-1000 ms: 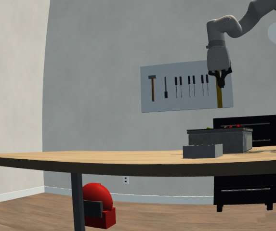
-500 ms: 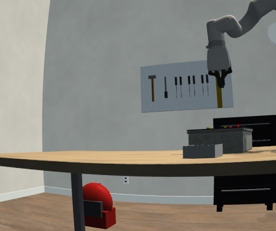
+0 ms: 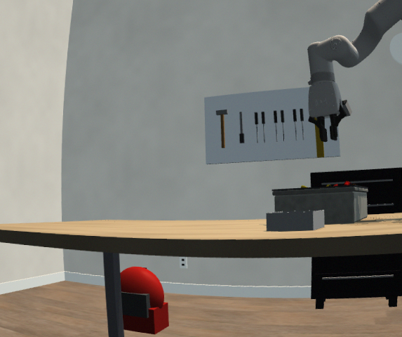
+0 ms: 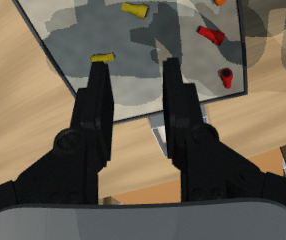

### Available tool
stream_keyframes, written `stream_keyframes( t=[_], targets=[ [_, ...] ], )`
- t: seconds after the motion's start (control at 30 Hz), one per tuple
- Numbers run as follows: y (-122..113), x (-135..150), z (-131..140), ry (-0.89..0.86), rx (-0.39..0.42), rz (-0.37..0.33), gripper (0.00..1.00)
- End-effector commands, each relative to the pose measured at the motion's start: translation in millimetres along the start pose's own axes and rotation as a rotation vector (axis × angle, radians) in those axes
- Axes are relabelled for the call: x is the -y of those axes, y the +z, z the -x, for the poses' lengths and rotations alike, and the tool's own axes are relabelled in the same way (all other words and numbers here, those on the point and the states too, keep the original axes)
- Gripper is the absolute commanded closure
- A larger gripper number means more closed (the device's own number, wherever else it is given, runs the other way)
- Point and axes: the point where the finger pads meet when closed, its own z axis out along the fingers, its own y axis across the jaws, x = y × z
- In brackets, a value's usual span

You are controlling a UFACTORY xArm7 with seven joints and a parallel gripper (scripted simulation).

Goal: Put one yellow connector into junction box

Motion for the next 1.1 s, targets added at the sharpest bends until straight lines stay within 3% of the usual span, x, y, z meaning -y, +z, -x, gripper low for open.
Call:
stream_keyframes(
  t=[0.0,0.53,0.87,1.07],
  targets=[
    [18.5,2.4,-18.8,0.159,-0.005,-0.012,0.71],
    [84.0,-17.3,-80.5,0.690,0.000,-0.012,0.71],
    [86.0,-18.0,-81.9,0.703,0.000,-0.012,0.71],
    [123.0,-17.2,-82.0,0.703,0.000,-0.012,0.71]
  ],
)
